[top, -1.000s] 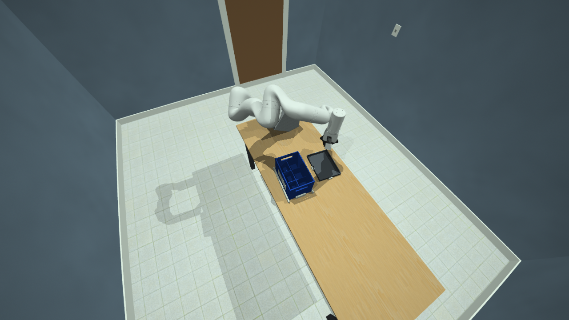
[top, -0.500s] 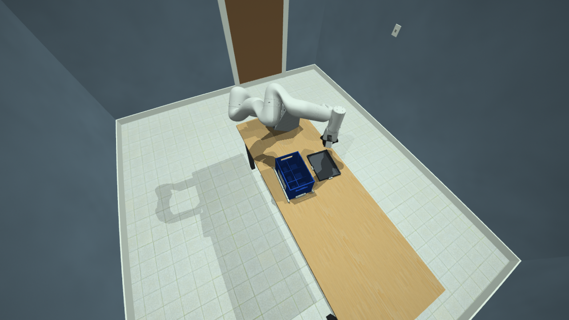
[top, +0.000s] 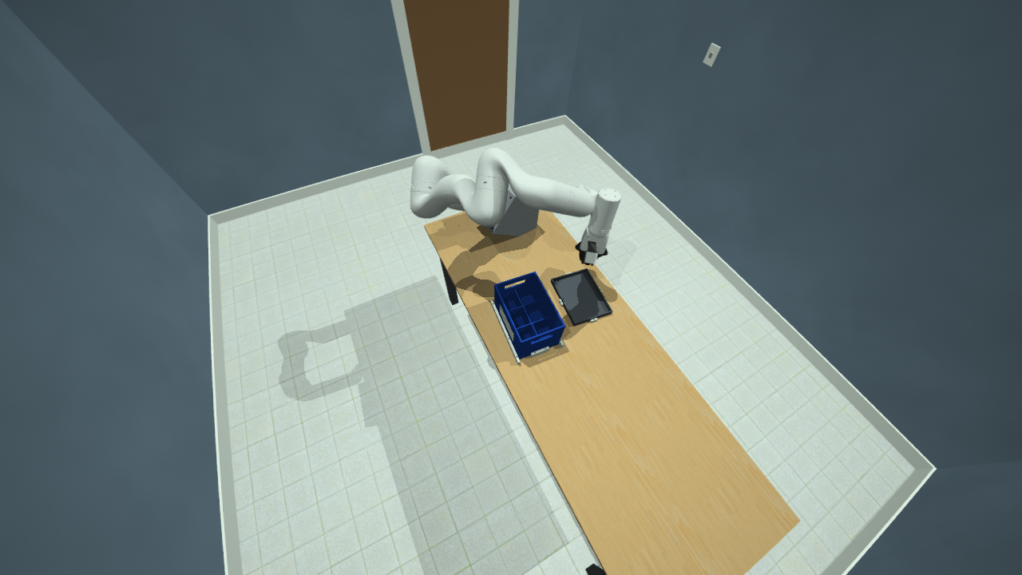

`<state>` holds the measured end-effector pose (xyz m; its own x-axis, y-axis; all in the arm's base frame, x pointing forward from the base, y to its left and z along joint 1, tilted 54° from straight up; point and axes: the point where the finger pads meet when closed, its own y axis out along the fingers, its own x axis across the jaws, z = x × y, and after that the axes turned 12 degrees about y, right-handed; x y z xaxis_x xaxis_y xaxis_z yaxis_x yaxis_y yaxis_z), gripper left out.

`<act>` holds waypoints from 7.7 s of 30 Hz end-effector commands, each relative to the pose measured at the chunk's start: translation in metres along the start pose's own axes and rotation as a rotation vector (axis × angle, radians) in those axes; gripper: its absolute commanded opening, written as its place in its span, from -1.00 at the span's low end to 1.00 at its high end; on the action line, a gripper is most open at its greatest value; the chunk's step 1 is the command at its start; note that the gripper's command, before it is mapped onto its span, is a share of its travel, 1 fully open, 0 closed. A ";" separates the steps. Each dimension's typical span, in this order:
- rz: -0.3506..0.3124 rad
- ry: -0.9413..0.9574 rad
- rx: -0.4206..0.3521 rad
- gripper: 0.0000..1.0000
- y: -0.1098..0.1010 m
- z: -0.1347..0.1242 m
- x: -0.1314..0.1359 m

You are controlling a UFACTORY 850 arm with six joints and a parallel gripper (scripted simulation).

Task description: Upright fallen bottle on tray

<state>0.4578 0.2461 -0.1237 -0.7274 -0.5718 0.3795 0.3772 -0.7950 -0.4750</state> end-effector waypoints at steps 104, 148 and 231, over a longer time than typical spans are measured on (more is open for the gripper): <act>0.064 0.001 0.302 -1.00 -0.002 -0.002 0.000; 0.079 0.001 0.369 -1.00 -0.002 -0.003 0.000; 0.143 0.001 0.668 -1.00 -0.003 -0.006 0.001</act>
<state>0.4529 0.2478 -0.1273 -0.6480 -0.6764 0.3501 0.7349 -0.6759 0.0544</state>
